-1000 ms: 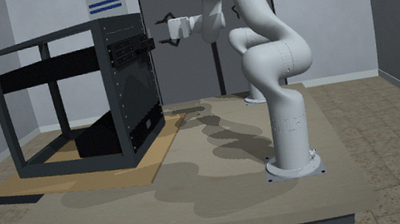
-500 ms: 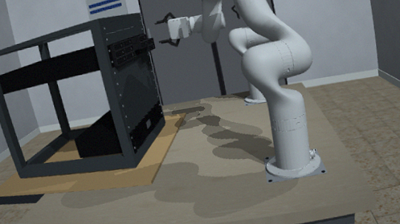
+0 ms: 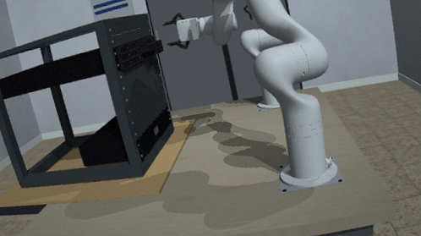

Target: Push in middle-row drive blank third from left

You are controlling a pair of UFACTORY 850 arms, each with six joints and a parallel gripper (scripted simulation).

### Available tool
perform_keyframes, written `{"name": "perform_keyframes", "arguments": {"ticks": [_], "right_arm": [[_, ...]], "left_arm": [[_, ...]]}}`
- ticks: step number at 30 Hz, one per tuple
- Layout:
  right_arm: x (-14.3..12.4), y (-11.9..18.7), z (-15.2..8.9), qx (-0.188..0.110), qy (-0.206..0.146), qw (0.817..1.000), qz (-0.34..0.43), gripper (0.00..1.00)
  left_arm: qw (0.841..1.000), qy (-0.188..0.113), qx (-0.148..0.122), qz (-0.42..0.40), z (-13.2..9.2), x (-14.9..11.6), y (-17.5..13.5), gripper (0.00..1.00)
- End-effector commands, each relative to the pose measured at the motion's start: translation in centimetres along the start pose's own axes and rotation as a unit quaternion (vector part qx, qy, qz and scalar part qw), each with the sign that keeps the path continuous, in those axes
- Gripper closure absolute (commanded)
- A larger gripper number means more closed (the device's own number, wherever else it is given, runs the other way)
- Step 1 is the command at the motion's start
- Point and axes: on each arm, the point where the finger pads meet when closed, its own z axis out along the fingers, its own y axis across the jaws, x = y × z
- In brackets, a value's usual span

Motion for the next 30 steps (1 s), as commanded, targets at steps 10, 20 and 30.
{"name": "perform_keyframes", "arguments": {"ticks": [10, 20, 30], "right_arm": [[0.04, 0.00, -0.09, 0.000, 0.001, 1.000, 0.000, 0.00], [0.04, 0.00, -0.09, 0.000, 0.001, 1.000, 0.000, 0.00], [0.04, 0.00, -0.09, 0.000, 0.001, 1.000, 0.000, 0.00]], "left_arm": [[1.000, 0.000, -0.001, -0.001, 0.01, 0.00, 0.20, 1.00], [1.000, 0.000, -0.001, -0.001, 0.01, 0.00, 0.20, 1.00], [1.000, 0.000, -0.001, -0.001, 0.01, 0.00, 0.20, 1.00]]}}
